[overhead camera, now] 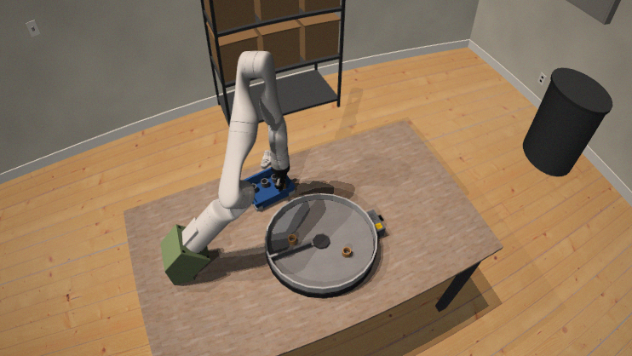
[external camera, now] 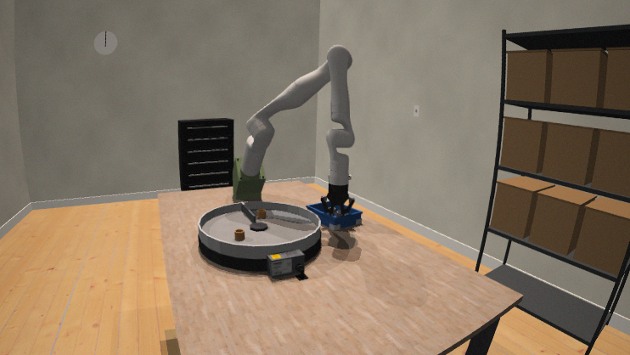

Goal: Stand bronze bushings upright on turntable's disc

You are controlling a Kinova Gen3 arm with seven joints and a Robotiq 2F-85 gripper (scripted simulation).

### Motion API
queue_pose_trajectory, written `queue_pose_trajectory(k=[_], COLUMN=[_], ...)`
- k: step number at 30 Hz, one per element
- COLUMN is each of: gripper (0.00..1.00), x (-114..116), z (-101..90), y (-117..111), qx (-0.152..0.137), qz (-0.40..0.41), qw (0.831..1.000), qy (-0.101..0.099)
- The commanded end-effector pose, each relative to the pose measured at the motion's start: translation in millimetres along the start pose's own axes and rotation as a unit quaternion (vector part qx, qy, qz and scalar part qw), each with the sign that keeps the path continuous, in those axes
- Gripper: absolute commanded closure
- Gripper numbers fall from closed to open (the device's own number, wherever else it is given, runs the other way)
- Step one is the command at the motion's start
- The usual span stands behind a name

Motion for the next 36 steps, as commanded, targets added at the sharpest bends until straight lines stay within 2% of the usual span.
queue_pose_trajectory(k=[1,28,36], gripper=[1.0,1.0,1.0], x=[0.2,0.2,0.3], z=[0.3,-1.0,-12.4], y=[-0.1,-0.1,-0.1], qx=[0.0,0.0,0.0], qz=[0.0,0.0,0.0], qw=[1.0,1.0,1.0], qy=[0.0,0.0,0.0])
Point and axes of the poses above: the point where the finger pads meet when closed, its own z axis out along the fingers, its own x axis across the jaws, y = z × x, the point moved 4 cm from there along -z, back along the fingers, and after that the axes turned 4 degrees about -z, right-handed, at the moved point
